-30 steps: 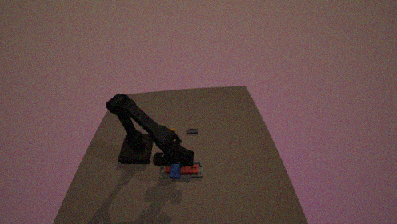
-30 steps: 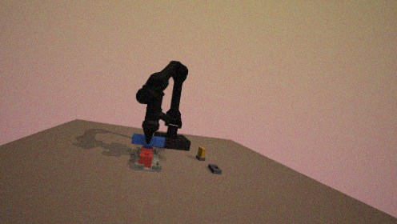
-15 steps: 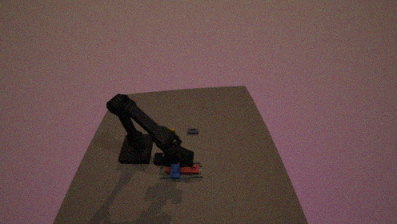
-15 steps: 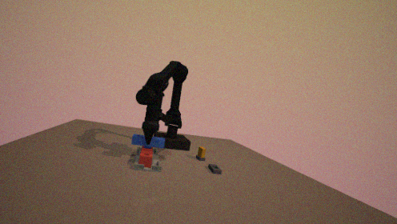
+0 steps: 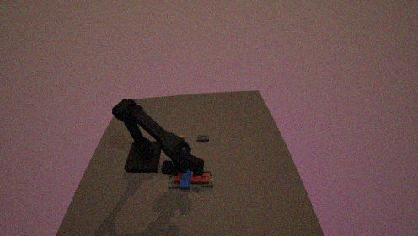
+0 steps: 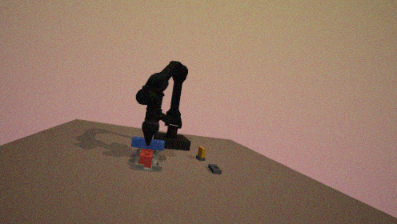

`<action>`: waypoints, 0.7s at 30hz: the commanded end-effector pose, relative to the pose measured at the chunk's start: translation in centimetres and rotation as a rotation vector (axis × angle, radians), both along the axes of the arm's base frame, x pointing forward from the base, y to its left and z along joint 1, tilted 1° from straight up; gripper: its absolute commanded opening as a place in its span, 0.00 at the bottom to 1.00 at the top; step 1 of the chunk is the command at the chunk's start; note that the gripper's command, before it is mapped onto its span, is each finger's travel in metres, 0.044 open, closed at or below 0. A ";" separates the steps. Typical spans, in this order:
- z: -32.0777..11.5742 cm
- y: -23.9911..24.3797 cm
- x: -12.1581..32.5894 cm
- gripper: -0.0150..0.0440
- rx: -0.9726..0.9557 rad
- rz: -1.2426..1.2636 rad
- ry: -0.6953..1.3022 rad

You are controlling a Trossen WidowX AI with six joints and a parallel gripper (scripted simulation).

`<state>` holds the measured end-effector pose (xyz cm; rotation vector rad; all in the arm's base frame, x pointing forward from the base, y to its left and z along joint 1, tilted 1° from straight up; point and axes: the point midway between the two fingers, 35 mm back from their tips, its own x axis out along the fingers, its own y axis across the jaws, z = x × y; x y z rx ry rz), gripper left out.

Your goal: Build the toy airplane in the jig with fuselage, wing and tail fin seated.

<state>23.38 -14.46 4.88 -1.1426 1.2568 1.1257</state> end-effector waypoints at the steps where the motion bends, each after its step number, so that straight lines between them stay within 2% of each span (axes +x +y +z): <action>1: 0.0 0.0 0.0 1.00 -0.001 0.000 -0.002; 7: 0.9 -0.1 0.2 1.00 -0.001 0.001 -0.001; 13: 8.3 0.1 0.1 1.00 -0.004 0.003 0.003; 19: 8.5 0.0 0.4 1.00 -0.004 -0.012 0.003; 21: 8.5 0.0 0.4 1.00 -0.003 -0.140 0.002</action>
